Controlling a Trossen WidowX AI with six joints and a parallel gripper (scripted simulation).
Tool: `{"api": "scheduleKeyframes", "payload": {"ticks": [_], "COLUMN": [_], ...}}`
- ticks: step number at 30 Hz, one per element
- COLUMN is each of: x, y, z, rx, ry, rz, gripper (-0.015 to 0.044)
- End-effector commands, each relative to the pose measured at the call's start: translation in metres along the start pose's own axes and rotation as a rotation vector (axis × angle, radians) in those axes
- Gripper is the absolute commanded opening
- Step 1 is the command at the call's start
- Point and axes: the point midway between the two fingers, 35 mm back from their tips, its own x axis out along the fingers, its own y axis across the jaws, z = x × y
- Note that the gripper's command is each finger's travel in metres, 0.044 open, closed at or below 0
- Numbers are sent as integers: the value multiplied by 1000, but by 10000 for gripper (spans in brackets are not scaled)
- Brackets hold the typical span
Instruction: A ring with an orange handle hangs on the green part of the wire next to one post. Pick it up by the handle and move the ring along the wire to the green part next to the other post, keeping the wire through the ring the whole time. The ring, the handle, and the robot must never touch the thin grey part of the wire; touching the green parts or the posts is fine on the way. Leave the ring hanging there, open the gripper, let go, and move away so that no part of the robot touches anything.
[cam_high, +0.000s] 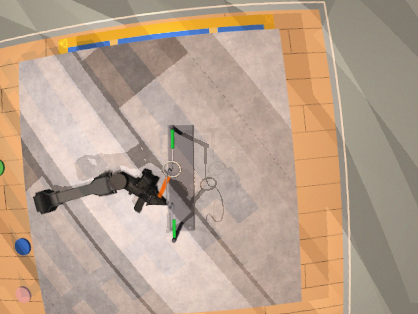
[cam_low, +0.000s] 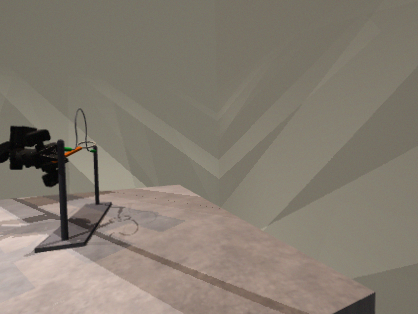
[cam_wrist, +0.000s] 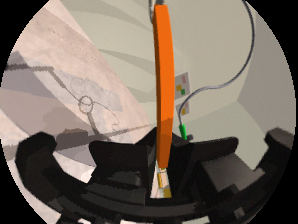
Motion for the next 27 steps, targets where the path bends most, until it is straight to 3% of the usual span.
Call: {"api": "scheduleKeyframes", "payload": {"ticks": [1,27], "x": [0,-32], "y": [16,109], "z": [1,37], "rx": [85,646], "ry": [-9,61], "rz": [48,348], "gripper": [-150,-150]}}
